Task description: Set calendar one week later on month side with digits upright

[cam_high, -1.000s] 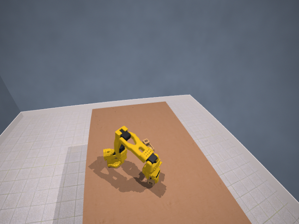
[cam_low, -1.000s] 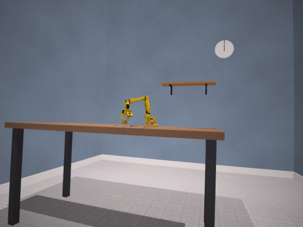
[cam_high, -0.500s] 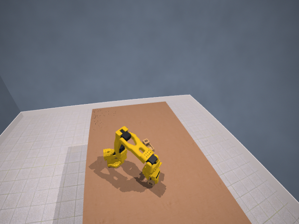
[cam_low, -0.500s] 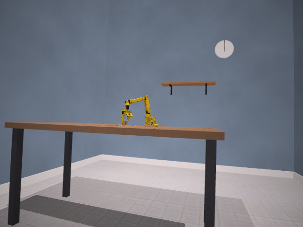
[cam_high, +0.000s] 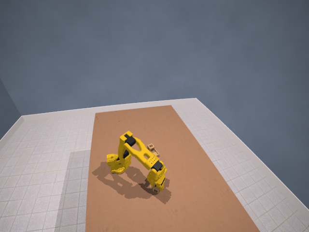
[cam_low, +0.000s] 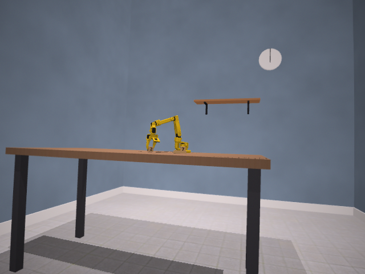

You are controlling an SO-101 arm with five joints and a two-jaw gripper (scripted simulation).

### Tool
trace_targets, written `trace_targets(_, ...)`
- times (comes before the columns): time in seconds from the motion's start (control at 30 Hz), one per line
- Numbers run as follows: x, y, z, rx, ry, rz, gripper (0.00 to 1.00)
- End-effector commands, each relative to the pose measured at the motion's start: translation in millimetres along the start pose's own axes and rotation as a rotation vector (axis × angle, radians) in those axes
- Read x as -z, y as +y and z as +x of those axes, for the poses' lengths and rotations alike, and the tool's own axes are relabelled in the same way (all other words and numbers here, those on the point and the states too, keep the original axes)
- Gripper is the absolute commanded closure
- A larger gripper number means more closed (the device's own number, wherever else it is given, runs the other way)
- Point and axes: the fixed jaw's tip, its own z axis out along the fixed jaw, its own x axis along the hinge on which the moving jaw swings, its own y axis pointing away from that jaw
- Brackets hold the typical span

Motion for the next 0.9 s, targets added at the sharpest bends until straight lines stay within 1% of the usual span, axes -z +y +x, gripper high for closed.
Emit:
trace_targets(0.0,2.7,-2.8,1.7,-0.006,0.003,0.025,1.0)
trace_targets(0.1,2.7,-2.8,1.7,-0.006,0.003,0.025,0.98)
trace_targets(0.37,2.7,-2.8,1.7,-0.006,0.003,0.025,0.83)
trace_targets(0.7,2.7,-2.8,1.7,-0.006,0.003,0.025,0.81)
trace_targets(0.87,2.7,-2.8,1.7,-0.006,0.003,0.025,0.78)
